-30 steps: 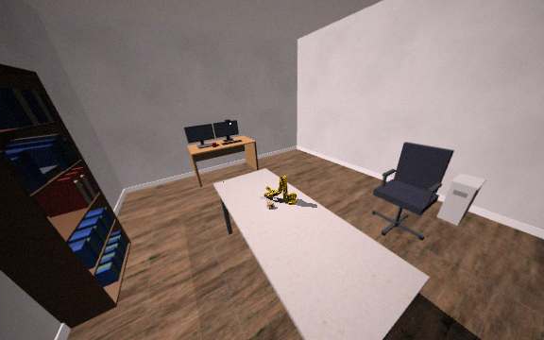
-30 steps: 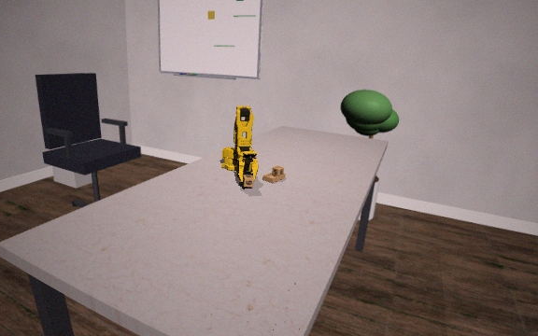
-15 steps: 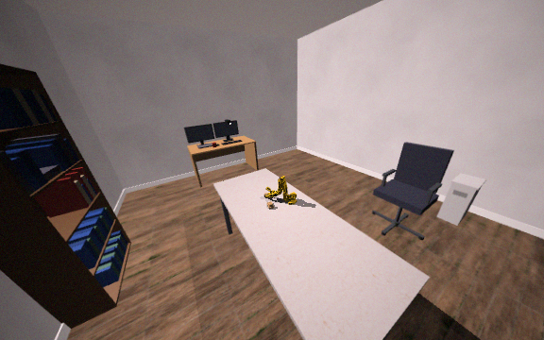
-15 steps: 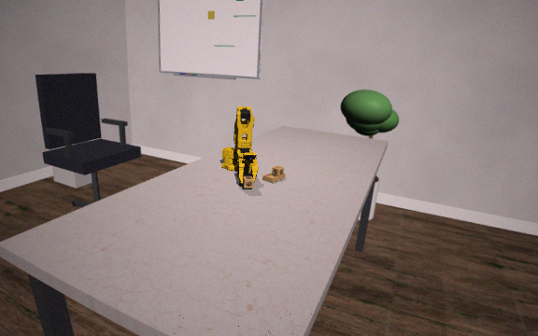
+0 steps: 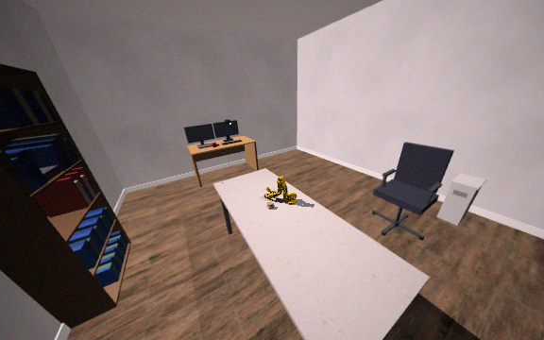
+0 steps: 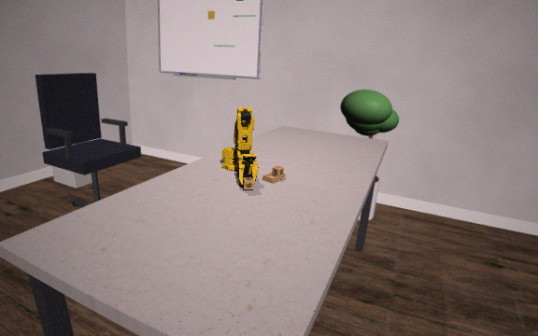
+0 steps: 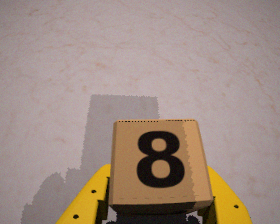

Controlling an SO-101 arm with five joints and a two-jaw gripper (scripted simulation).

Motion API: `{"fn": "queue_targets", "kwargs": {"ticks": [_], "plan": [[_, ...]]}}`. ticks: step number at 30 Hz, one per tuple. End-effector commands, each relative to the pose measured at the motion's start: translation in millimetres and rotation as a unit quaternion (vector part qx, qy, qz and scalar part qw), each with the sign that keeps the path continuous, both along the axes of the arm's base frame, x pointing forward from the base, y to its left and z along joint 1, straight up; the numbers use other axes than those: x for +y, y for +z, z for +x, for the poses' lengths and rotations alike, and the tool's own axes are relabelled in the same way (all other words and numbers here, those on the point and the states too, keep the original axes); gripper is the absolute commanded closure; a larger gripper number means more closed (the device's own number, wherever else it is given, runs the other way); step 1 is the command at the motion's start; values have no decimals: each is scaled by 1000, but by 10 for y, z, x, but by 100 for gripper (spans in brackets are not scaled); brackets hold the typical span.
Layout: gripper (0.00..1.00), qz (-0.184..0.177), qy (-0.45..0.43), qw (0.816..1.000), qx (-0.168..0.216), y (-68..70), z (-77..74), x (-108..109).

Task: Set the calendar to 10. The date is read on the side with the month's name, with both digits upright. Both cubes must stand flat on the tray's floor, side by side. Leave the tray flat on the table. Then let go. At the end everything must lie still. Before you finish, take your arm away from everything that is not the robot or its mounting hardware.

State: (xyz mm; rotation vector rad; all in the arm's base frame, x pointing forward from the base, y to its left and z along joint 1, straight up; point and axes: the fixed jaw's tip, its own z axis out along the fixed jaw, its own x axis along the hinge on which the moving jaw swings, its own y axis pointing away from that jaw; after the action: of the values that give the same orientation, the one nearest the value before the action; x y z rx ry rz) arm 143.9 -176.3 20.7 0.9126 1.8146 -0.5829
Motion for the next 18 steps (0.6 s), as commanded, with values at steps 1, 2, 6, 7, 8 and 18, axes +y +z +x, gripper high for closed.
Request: {"fn": "queue_targets", "kwargs": {"ticks": [1, 2, 6, 7, 8, 18], "plan": [[100, -22, -1, 1000, -11, 69, 25, -58], [100, -22, -1, 1000, -11, 68, 25, -58], [100, -22, -1, 1000, -11, 58, 25, -58], [100, -22, -1, 1000, -11, 56, 25, -58], [100, -22, -1, 1000, -11, 55, 25, -58], [100, -22, -1, 1000, -11, 51, 25, -58]]}}
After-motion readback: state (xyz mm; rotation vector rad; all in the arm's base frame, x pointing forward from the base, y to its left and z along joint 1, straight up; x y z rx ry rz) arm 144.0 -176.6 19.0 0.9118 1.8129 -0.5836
